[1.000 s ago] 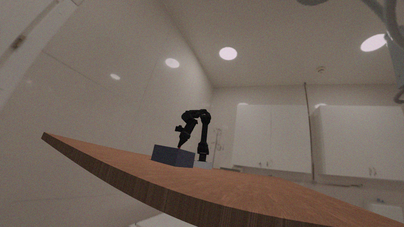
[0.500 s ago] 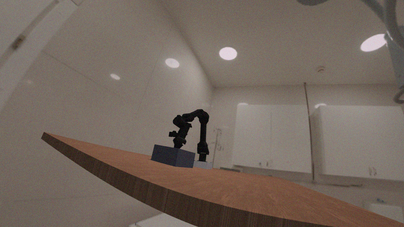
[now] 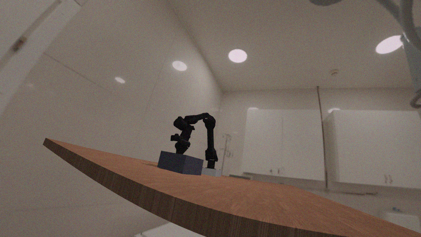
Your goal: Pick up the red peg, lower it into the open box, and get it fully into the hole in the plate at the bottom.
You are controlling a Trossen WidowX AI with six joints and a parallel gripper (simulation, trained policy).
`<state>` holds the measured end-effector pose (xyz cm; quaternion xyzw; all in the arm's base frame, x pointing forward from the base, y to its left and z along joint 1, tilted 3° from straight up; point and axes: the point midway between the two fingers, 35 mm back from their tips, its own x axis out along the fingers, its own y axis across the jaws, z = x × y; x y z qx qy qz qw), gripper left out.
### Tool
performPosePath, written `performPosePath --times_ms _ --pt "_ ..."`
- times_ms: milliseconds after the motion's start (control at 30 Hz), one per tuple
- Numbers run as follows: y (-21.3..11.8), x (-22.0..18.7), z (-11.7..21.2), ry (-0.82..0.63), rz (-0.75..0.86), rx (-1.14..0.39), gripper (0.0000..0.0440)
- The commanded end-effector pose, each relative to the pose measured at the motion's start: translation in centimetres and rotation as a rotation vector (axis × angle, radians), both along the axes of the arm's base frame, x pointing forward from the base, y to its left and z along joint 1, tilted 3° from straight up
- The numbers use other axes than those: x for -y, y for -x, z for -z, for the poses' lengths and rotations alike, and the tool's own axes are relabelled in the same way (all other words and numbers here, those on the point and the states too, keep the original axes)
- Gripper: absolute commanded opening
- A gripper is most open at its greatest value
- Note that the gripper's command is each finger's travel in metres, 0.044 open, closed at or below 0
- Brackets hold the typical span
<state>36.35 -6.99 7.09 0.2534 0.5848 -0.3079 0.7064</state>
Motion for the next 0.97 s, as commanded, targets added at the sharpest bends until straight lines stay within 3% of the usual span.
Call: performPosePath --times_ms 0,400,933 --pt "-1.3 -0.1 -0.8 -0.026 -0.017 0.015 0.0440" --pt "-5.7 -1.7 -4.1 -0.103 -0.082 0.110 0.0440" --pt "-5.8 -1.8 -4.2 -0.104 -0.084 0.113 0.0440"
